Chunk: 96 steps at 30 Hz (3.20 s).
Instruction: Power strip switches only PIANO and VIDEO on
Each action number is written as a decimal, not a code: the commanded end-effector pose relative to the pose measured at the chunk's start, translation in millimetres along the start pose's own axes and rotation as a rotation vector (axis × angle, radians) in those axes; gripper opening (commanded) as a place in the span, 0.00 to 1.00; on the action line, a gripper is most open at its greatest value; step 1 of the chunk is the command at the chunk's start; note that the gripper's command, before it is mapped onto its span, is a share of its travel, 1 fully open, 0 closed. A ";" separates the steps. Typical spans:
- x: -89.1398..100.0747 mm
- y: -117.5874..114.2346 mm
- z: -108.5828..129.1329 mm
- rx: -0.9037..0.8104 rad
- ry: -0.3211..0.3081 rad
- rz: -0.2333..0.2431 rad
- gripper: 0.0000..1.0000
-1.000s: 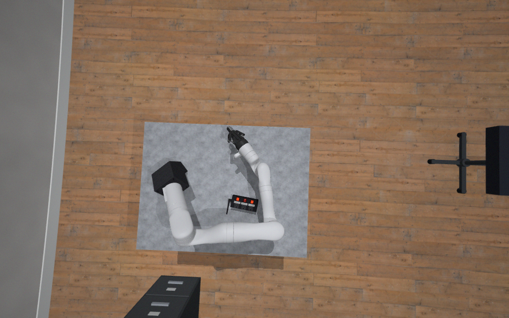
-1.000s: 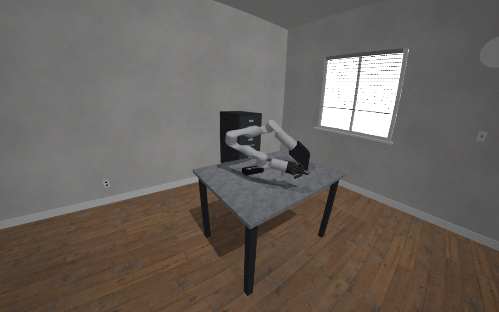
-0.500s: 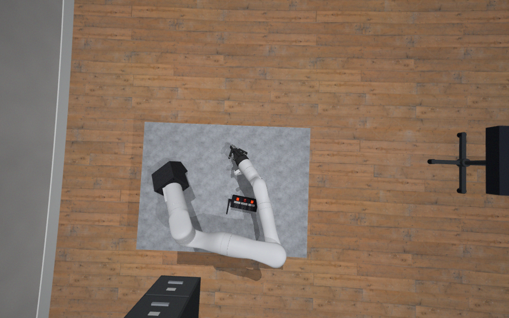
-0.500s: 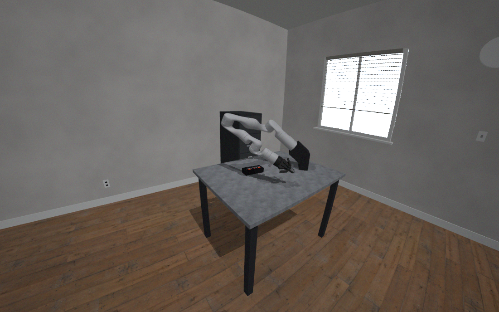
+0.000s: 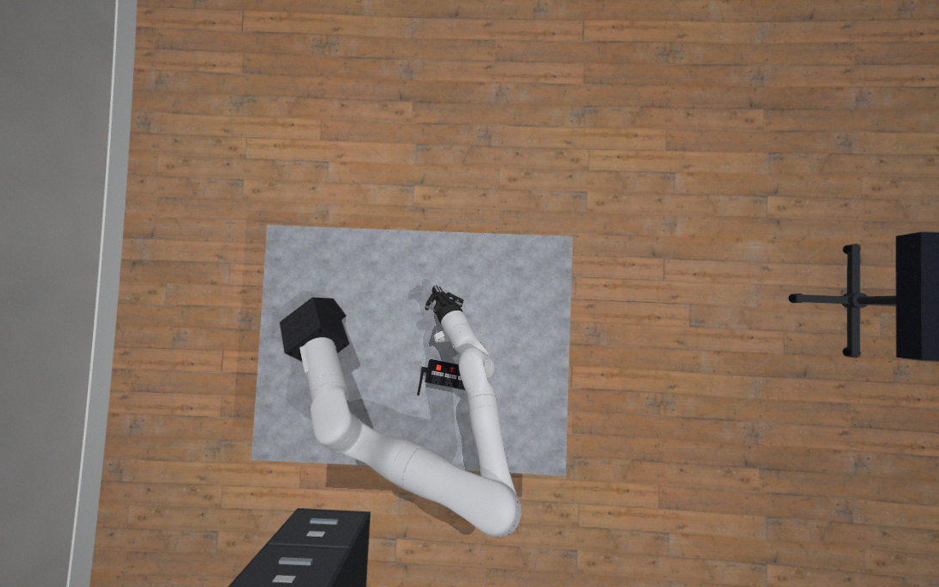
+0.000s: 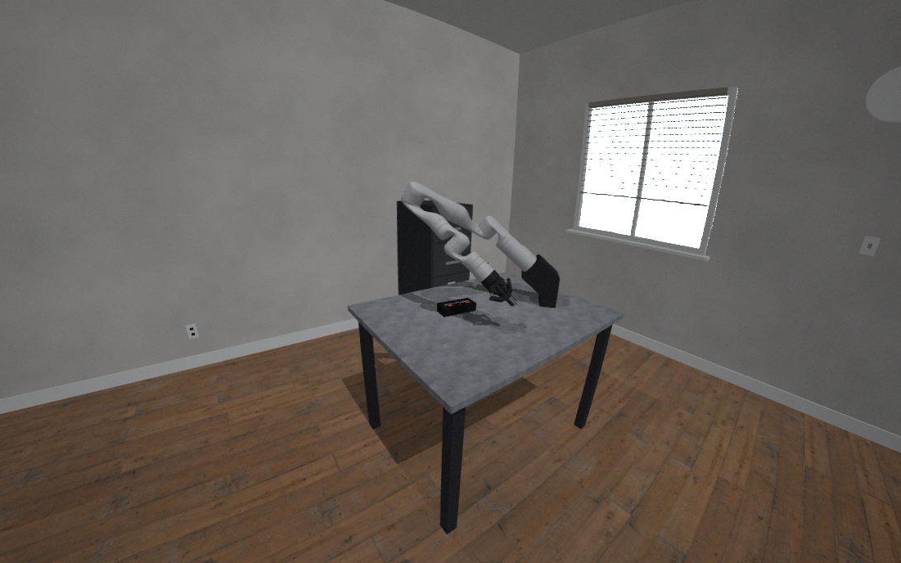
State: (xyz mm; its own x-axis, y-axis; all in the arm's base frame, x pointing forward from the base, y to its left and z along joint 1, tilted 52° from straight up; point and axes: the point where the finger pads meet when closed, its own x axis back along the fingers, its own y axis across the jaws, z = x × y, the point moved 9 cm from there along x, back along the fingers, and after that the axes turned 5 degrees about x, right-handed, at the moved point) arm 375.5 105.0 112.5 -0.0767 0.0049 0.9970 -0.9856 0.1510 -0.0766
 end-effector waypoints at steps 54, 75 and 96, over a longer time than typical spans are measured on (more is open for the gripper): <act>30.7 5.4 17.7 0.015 0.093 0.103 0.00; 39.6 7.0 25.9 0.018 0.129 0.137 0.00; 53.2 9.3 37.2 0.020 0.178 0.186 0.00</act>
State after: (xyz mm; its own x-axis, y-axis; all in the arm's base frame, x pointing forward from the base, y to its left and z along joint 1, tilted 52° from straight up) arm 358.0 66.1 162.4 -0.2238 0.2072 0.9524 -0.9599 0.1226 -0.2522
